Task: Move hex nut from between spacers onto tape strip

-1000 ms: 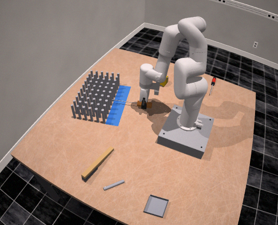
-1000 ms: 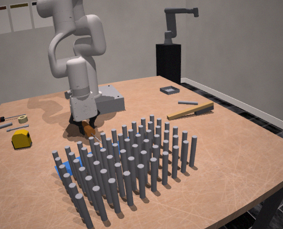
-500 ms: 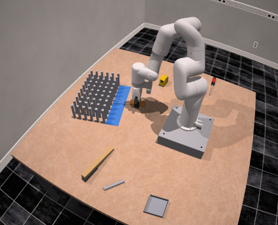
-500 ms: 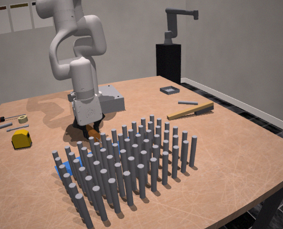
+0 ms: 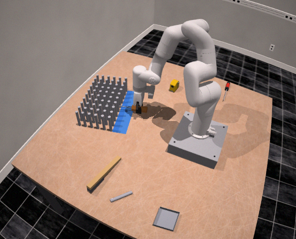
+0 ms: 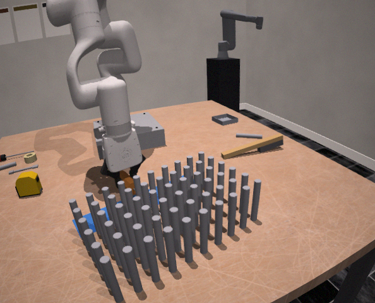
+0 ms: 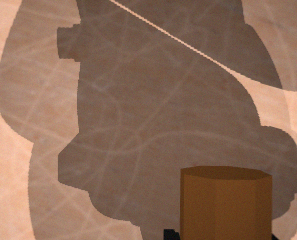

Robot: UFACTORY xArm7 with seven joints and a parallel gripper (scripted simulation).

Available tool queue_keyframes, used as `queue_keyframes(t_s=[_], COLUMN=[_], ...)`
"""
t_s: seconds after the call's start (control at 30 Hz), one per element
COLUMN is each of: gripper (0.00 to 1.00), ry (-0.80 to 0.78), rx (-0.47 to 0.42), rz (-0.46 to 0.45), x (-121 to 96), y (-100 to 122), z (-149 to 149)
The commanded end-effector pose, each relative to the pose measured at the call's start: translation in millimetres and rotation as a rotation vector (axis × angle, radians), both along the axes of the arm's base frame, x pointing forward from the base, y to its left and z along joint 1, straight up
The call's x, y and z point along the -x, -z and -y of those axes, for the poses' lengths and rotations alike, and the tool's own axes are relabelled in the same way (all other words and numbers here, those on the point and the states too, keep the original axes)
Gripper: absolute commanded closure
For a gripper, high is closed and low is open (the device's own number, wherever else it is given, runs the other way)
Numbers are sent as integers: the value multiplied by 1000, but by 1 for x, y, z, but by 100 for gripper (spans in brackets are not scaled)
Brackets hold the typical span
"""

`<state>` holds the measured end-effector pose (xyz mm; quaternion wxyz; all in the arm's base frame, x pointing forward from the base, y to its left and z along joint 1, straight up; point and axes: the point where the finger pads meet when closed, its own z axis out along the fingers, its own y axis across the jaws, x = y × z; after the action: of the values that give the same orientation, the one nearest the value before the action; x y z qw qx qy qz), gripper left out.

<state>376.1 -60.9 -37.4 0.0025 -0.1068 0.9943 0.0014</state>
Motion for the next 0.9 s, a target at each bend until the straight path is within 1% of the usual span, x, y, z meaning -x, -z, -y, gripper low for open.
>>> queue_keyframes(t_s=[0.0,0.37,0.87], gripper=[100,100,100], ry=[0,0,0], rx=[2,2,2], rz=[2,2,2], x=[-14,-22,-23], y=[0,0,0], z=[-2,-4,-4])
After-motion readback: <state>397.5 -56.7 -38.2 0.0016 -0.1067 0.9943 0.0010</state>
